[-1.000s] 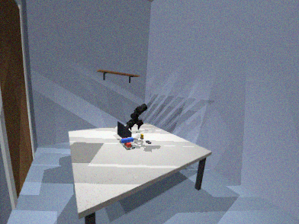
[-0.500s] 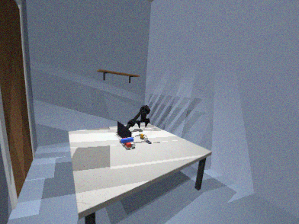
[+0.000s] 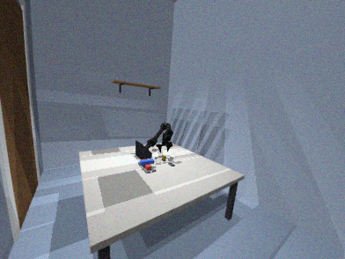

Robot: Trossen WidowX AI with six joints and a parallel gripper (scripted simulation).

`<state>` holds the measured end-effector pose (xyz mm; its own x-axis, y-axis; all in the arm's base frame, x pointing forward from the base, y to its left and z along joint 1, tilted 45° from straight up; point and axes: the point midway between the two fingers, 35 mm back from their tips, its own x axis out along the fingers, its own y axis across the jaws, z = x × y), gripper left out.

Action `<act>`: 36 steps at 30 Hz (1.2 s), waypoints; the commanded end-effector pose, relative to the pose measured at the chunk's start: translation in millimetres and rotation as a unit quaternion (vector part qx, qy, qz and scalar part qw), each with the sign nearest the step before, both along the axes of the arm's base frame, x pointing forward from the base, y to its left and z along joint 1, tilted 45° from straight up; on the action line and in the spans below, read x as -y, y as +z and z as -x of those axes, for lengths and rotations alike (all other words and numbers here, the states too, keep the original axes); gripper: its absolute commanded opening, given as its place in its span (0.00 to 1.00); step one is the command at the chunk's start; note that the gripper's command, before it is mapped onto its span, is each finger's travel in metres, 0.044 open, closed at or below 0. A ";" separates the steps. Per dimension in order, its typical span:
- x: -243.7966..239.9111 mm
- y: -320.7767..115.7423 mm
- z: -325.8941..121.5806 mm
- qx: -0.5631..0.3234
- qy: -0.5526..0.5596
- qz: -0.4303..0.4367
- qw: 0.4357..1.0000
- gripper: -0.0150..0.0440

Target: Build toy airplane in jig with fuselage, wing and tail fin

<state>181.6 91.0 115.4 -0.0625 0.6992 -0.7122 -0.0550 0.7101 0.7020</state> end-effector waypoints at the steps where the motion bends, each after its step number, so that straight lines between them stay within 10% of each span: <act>1: -6.8 -5.1 0.3 0.002 -0.002 -0.003 1.000 1.00; 36: -47.0 -45.3 2.8 0.003 -0.002 -0.003 1.000 1.00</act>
